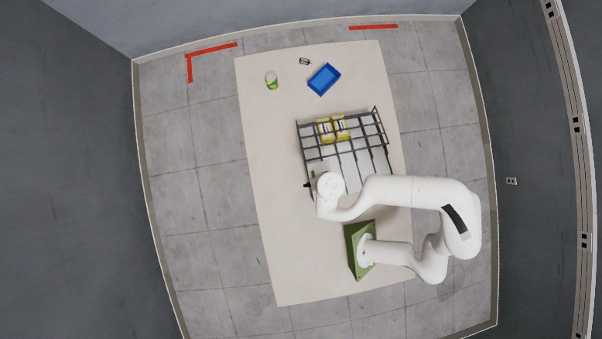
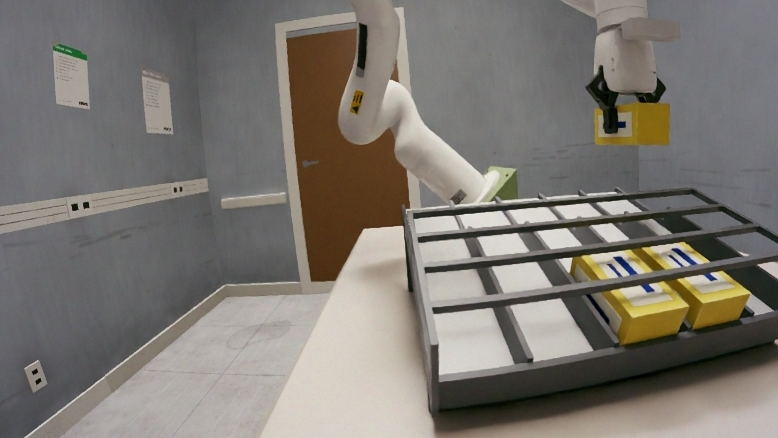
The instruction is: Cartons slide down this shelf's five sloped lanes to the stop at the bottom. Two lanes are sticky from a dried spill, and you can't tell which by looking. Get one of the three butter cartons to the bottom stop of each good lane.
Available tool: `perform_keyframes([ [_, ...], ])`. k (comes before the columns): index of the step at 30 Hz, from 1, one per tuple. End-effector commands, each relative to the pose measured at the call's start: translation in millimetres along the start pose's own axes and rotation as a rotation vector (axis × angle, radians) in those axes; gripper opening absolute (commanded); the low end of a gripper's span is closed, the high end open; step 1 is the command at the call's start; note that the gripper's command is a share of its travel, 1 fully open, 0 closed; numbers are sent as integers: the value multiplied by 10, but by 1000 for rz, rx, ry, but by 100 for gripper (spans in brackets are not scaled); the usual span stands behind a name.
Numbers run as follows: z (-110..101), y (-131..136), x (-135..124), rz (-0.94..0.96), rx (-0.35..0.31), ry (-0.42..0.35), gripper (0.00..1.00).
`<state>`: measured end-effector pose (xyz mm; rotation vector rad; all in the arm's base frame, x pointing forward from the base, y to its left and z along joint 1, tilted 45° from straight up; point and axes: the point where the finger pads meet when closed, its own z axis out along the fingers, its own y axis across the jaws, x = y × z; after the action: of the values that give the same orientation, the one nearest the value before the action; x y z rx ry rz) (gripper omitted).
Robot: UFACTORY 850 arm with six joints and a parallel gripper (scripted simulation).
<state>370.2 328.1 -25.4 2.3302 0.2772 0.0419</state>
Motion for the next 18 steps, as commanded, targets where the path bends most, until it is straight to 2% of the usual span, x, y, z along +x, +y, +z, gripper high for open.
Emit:
perform_keyframes([
  [1,-14,0,10,1,1,2,0],
  [9,-14,0,10,1,1,2,0],
  [10,288,2,9,1,2,2,0],
  [18,288,2,9,1,2,2,0],
])
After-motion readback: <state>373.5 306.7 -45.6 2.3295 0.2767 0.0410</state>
